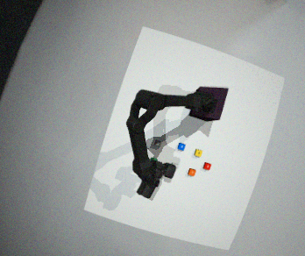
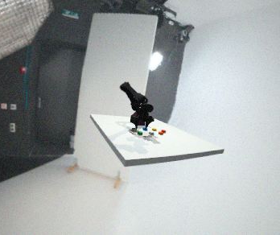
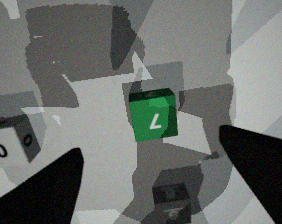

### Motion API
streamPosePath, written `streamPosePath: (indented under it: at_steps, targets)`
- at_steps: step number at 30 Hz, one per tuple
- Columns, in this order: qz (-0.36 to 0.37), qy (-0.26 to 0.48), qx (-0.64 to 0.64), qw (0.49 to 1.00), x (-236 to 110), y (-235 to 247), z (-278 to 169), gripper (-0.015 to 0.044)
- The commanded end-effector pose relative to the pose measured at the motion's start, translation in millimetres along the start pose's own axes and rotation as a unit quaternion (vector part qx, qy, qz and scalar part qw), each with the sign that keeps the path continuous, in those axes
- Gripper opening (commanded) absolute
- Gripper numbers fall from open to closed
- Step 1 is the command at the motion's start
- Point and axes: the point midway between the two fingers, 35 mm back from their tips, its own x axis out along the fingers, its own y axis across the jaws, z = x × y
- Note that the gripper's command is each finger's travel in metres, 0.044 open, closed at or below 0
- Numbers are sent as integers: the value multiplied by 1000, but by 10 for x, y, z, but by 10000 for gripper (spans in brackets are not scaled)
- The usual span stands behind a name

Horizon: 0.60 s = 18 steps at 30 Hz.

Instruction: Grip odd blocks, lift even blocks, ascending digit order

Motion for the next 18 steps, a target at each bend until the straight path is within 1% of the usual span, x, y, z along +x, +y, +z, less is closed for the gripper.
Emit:
streamPosePath:
  at_steps: [1,2,9,13,18]
  targets:
    - [19,-9,-4,1000,-143,466,122,400]
    - [27,-11,-6,1000,-199,679,151,400]
    - [52,-11,-11,999,-467,1664,105,400]
    - [56,-6,-13,998,-616,2222,-60,400]
    - [48,1,-13,999,-763,2853,-396,400]
